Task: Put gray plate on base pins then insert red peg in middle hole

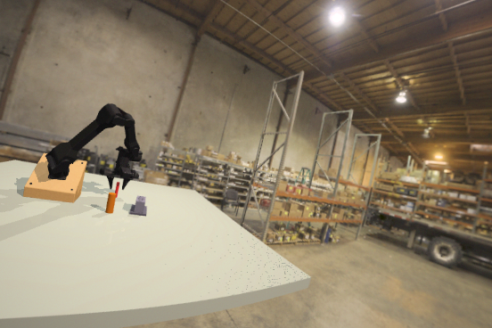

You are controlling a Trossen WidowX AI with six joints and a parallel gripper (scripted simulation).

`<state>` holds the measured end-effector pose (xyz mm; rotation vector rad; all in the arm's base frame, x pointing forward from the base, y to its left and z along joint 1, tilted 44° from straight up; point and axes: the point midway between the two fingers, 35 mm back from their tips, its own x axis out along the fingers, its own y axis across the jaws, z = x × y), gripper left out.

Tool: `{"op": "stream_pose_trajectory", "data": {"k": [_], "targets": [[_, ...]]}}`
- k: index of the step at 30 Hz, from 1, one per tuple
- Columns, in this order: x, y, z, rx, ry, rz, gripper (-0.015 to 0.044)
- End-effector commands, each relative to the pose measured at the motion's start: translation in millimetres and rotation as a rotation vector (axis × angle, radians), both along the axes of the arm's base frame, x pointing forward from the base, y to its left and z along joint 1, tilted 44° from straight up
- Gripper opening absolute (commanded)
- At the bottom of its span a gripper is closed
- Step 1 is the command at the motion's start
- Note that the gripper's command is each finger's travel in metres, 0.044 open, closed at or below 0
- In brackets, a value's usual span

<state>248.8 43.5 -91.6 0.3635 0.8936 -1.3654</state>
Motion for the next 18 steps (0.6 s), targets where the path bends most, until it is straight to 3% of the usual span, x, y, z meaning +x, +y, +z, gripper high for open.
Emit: {"op": "stream_pose_trajectory", "data": {"k": [1,5,18], "targets": [[0.2,-0.4,0.0,-0.002,0.000,0.004,0.0125],[0.2,-0.4,0.0,-0.002,0.000,0.004,0.0020],[0.2,-0.4,0.0,-0.002,0.000,0.004,0.0000]]}}
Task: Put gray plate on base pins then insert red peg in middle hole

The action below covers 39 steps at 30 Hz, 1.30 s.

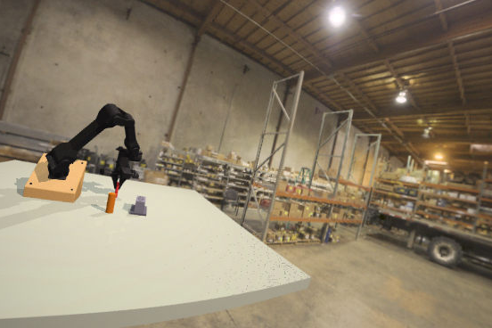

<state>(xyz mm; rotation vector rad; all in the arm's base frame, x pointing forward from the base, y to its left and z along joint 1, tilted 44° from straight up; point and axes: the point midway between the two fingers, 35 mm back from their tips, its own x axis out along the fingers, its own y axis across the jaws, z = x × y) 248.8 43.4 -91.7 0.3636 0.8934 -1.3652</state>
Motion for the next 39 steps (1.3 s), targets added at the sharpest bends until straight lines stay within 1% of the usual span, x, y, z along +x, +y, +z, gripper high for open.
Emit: {"op": "stream_pose_trajectory", "data": {"k": [1,7,30,31,39], "targets": [[0,0,0,-0.002,0.001,0.004,0.0000],[2,7,6,-0.001,0.001,0.004,0.0000],[10,58,56,0.003,0.001,0.004,0.0000],[8,50,49,-0.003,0.008,0.007,0.0000],[16,43,56,0.010,0.010,-0.004,0.0000]]}}
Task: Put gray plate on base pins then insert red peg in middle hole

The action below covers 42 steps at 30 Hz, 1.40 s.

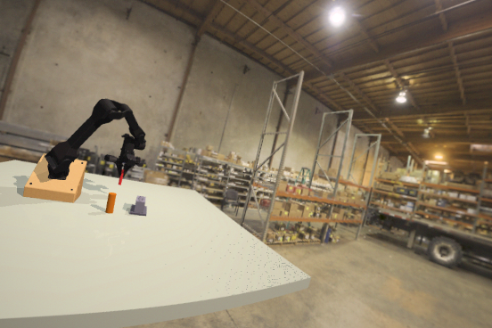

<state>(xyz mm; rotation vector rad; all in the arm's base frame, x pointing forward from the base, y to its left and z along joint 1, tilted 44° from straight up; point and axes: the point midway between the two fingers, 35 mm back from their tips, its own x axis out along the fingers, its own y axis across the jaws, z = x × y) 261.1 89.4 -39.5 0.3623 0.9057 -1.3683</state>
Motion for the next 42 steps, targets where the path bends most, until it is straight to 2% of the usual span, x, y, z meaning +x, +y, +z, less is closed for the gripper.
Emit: {"op": "stream_pose_trajectory", "data": {"k": [1,42], "targets": [[5,-4,5,0.006,0.000,-0.003,0.0000],[69,-72,73,0.017,-0.007,0.012,0.0000]]}}
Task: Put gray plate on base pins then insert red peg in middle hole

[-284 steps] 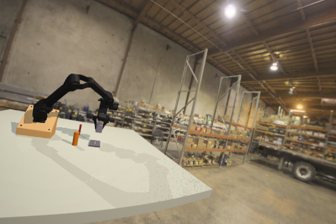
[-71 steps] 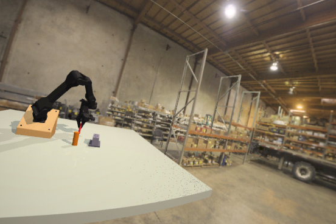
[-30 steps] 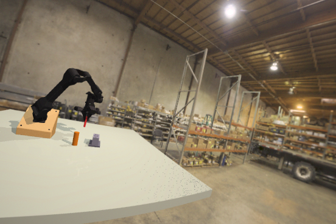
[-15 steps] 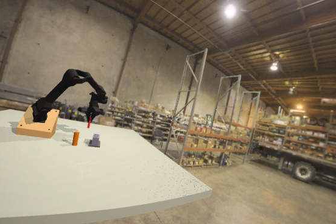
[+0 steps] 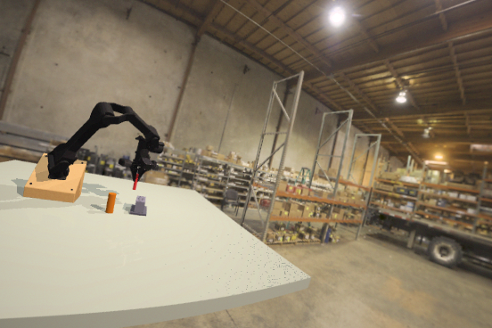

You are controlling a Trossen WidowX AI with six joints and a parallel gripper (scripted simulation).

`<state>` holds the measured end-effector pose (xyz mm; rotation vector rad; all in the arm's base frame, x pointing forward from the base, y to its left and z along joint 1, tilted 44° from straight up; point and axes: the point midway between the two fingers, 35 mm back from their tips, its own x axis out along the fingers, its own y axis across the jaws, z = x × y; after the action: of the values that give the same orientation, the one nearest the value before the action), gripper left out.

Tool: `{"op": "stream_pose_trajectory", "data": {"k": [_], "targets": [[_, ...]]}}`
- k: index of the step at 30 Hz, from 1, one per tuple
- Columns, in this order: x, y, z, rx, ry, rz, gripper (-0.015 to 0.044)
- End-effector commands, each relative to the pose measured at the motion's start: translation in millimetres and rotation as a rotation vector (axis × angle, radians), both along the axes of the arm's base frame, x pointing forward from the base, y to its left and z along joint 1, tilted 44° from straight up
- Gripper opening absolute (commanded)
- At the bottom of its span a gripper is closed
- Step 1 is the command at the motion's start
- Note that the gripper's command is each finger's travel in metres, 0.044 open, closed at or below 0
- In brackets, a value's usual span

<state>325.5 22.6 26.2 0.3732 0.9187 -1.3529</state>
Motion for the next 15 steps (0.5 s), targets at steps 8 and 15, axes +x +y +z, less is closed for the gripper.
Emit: {"op": "stream_pose_trajectory", "data": {"k": [8,15], "targets": [[13,-22,22,-0.008,-0.009,0.004,0.0000],[19,-38,36,-0.016,-0.011,0.002,0.0000]]}}
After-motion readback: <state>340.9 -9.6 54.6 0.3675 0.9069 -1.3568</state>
